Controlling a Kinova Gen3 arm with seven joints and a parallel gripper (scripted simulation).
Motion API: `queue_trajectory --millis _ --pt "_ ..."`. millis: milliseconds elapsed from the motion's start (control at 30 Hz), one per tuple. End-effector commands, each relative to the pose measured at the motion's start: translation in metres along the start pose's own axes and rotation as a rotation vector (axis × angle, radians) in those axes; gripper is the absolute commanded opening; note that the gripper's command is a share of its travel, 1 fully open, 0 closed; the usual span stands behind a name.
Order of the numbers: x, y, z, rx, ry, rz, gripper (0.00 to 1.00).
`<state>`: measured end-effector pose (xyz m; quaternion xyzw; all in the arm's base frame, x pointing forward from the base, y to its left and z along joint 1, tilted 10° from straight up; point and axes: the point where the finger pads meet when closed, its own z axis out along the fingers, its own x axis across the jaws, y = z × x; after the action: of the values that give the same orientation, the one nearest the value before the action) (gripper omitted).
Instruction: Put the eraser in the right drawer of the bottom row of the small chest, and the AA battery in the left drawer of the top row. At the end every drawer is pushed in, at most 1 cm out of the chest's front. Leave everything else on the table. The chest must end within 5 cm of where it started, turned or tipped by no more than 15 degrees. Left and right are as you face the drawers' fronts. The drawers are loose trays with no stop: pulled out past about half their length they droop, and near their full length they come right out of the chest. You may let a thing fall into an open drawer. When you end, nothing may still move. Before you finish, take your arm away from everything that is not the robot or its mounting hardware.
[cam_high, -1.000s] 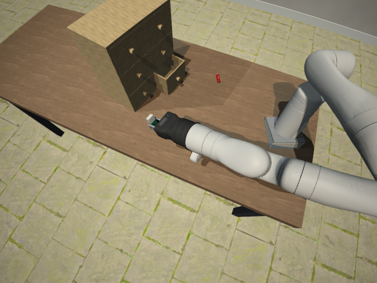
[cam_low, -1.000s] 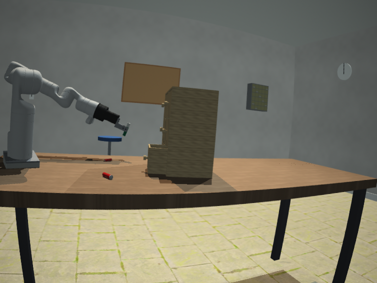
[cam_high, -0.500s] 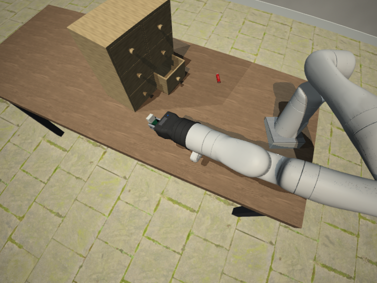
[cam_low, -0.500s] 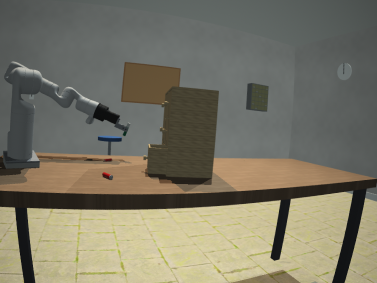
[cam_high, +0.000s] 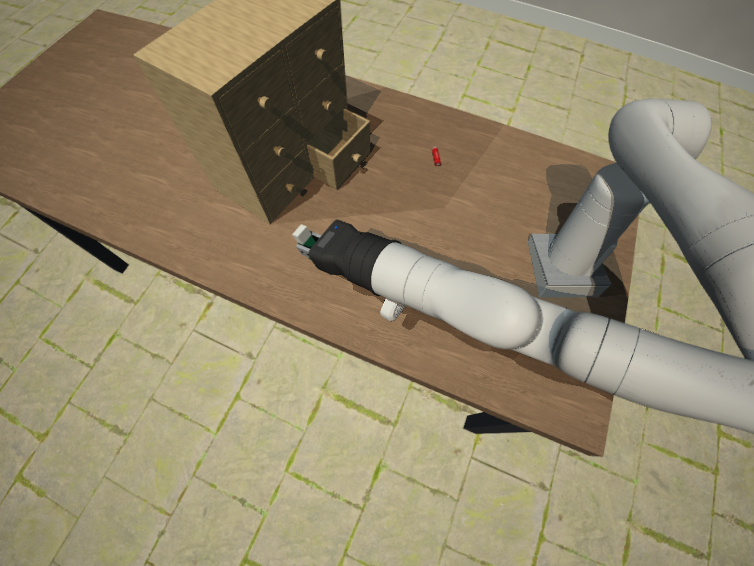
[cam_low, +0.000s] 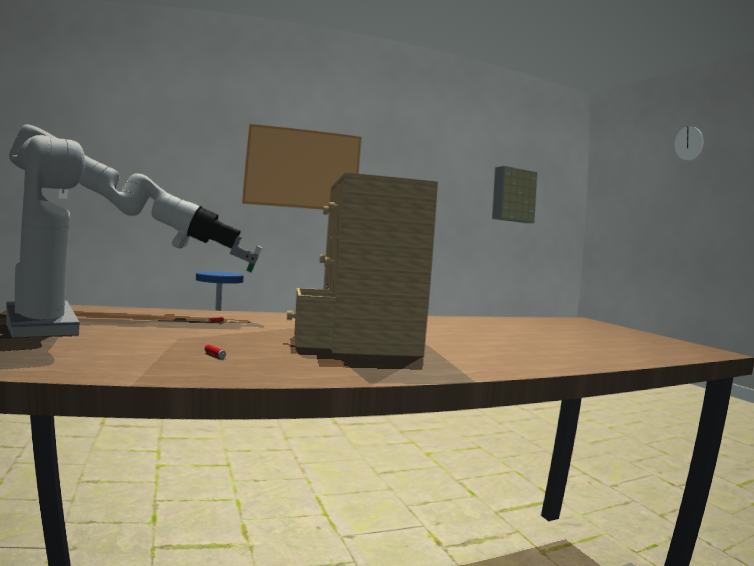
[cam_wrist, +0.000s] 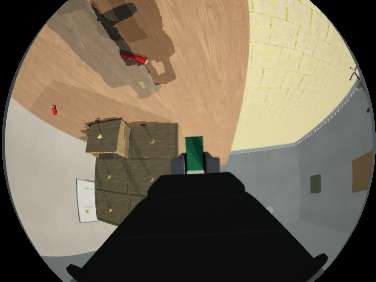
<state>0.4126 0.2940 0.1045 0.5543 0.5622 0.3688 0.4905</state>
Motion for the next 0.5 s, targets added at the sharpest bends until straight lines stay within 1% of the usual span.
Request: queue_trajectory --millis 0,467 --pt "-0.002 0.001 0.001 -0.002 -0.003 0.0 0.45" --pt "-0.014 0.003 0.008 -0.002 -0.003 0.0 0.45"
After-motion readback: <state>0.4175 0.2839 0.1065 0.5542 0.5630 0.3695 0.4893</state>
